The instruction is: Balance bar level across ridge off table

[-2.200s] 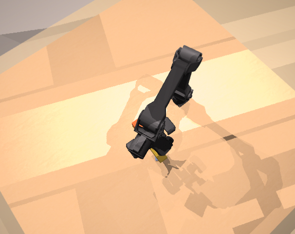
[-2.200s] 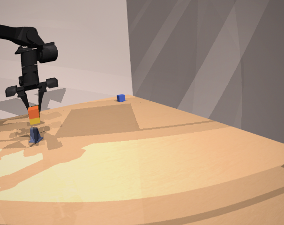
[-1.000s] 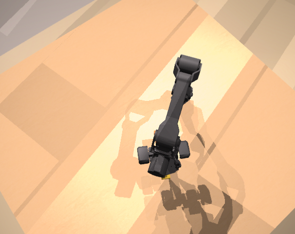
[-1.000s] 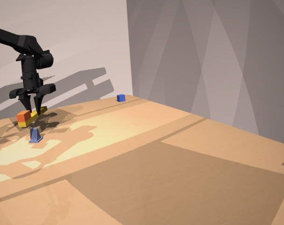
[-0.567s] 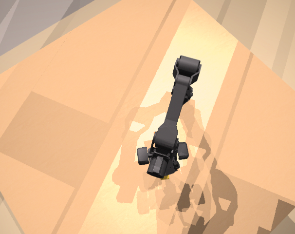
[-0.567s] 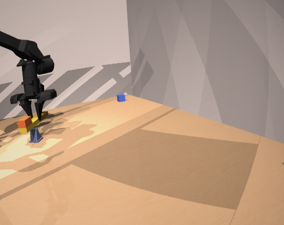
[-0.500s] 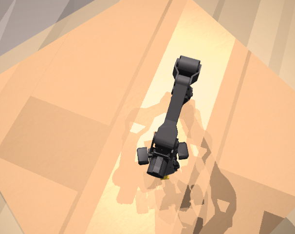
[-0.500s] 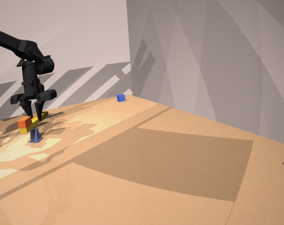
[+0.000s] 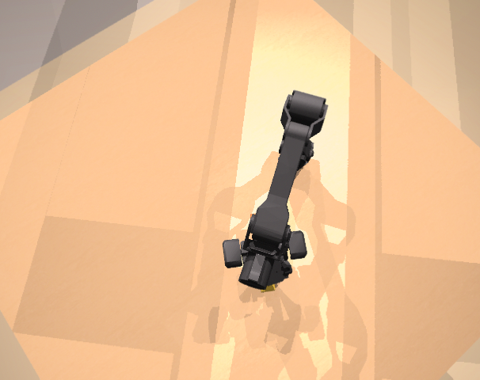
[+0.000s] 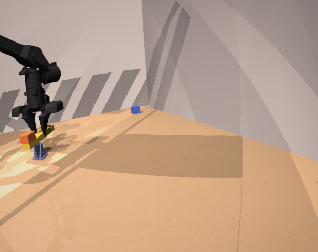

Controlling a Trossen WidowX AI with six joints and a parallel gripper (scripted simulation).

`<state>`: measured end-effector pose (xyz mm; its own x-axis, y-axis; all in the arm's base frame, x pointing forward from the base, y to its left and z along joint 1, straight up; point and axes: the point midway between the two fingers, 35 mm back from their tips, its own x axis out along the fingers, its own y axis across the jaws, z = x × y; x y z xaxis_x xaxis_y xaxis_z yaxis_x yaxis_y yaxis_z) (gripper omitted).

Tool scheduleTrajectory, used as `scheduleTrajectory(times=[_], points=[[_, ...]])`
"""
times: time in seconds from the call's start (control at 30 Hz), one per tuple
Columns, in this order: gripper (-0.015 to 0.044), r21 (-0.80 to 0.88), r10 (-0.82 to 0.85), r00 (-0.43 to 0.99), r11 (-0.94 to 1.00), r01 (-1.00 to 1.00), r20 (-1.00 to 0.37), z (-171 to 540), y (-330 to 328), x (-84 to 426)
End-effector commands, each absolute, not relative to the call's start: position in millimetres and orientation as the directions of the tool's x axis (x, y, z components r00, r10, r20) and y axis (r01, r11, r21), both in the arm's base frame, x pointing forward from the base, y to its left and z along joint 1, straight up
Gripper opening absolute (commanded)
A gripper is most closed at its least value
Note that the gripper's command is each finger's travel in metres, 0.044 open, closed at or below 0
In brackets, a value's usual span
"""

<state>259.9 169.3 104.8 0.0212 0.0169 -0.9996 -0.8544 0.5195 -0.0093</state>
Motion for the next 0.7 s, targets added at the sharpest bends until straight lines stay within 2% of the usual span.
scheduleTrajectory(times=[0.0,0.67], points=[[0.0,-0.011,0.014,0.021,0.523,-0.853,-1.0,104.2,169.0,260.3],[0.0,-0.011,0.014,0.021,0.523,-0.853,-1.0,102.6,168.9,260.3]])
